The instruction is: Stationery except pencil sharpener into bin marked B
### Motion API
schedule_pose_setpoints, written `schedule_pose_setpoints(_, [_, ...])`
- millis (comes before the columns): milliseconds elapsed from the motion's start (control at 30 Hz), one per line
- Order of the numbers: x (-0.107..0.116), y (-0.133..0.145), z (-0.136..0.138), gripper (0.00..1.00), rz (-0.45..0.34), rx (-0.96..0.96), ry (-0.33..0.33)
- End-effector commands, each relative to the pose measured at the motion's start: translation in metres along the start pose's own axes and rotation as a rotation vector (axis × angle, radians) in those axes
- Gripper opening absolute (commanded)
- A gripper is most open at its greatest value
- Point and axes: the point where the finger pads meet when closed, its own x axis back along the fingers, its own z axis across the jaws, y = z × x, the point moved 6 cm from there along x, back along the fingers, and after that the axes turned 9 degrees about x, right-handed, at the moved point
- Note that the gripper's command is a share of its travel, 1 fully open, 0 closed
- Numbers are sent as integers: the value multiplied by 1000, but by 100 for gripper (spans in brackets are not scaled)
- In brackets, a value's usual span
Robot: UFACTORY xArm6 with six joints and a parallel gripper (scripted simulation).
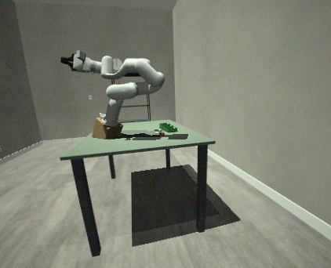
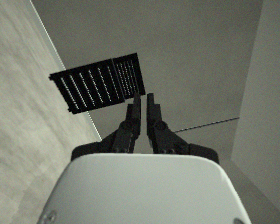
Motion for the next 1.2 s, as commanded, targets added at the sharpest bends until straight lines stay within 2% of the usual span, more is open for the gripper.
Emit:
schedule_pose_setpoints(0, [10,0,-47,7,-34,-45,-8])
schedule_pose_setpoints(800, [15,8,-46,7,-33,-44,-6])
schedule_pose_setpoints(1000, [7,10,-1,7,-34,-44,-6])
schedule_pose_setpoints(1067, [11,21,10,7,-70,-92,-15])
schedule_pose_setpoints(1167, [11,22,12,7,-70,-92,-15])
